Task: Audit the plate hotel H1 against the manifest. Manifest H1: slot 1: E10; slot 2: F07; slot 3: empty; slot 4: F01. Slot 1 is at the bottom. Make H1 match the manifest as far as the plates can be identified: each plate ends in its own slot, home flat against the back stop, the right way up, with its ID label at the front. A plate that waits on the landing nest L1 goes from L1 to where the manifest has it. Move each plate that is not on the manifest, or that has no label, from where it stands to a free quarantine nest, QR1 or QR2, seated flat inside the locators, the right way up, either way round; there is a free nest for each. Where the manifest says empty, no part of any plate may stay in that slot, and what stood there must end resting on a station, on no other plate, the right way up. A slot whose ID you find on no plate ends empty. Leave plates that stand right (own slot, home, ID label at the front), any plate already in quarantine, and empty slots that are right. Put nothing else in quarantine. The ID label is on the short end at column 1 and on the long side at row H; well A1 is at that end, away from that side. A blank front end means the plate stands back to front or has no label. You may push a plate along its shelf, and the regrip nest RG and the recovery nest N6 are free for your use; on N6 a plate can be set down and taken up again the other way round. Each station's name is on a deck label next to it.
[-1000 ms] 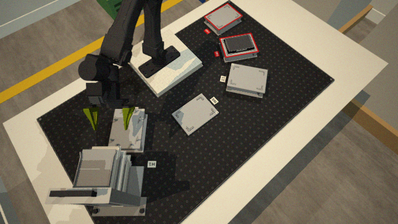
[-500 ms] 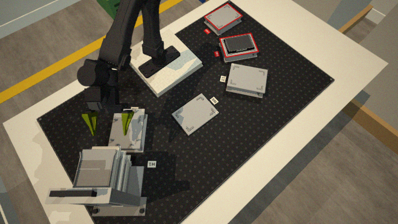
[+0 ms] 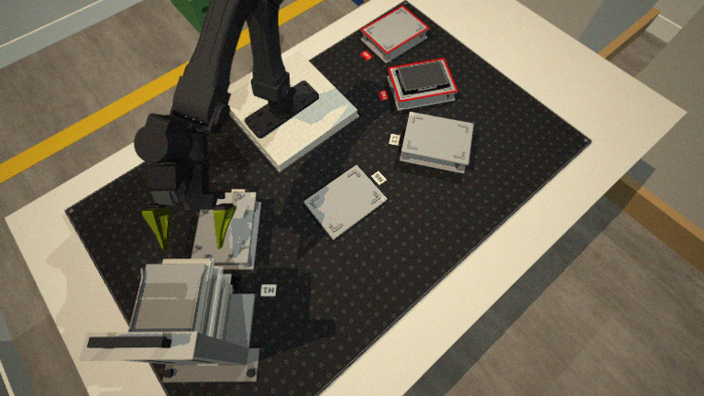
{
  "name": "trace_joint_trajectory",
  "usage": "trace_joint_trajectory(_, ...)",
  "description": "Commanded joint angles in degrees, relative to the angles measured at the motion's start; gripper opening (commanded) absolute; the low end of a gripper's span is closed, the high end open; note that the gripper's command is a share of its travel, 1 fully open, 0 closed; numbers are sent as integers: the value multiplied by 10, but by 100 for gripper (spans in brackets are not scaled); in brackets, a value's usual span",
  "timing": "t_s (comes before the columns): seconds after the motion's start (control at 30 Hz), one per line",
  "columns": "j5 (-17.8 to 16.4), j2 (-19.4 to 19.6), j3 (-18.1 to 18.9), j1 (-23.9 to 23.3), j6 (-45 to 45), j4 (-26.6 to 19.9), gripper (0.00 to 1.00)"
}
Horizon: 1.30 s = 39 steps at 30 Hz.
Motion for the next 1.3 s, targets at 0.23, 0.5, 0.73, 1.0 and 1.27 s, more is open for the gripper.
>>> trace_joint_trajectory(0.23, 9, 17, 24, 9, 5, 6, 100)
trace_joint_trajectory(0.5, 15, 39, 44, 16, 9, 9, 100)
trace_joint_trajectory(0.73, 19, 53, 57, 21, 11, 11, 100)
trace_joint_trajectory(1.0, 23, 67, 71, 25, 13, 12, 100)
trace_joint_trajectory(1.27, 23, 67, 71, 25, 13, 12, 86)
